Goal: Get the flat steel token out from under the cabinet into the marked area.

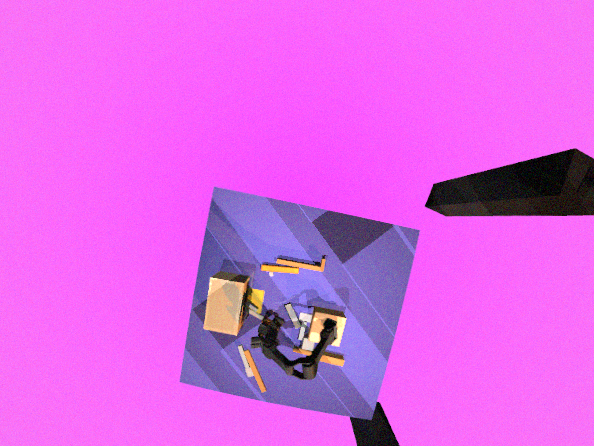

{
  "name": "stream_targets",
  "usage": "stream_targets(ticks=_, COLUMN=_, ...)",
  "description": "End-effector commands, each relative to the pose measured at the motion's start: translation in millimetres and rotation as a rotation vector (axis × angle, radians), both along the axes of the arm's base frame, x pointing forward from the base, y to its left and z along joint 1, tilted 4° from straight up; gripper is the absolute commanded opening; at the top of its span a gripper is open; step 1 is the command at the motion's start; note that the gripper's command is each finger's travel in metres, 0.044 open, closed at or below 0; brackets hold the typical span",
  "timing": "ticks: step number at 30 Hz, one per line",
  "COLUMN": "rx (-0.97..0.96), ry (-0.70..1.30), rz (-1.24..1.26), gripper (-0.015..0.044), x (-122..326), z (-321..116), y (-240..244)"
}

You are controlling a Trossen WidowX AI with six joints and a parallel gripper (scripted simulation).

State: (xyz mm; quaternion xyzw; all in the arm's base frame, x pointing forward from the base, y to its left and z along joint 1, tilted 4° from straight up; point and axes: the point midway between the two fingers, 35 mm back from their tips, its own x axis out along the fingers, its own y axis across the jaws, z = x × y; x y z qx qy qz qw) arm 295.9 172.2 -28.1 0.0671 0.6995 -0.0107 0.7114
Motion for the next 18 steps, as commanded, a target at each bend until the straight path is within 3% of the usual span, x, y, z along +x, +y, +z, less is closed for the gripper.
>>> stream_targets(ticks=1, rx=-0.004, ry=0.003, rz=0.000, gripper=0.0000, x=-7.6, z=-1.1, y=0.6)
stream_targets(ticks=18, rx=-0.004, ry=0.005, rz=0.000, gripper=0.0000, x=-30.6, z=-1.5, y=4.8)
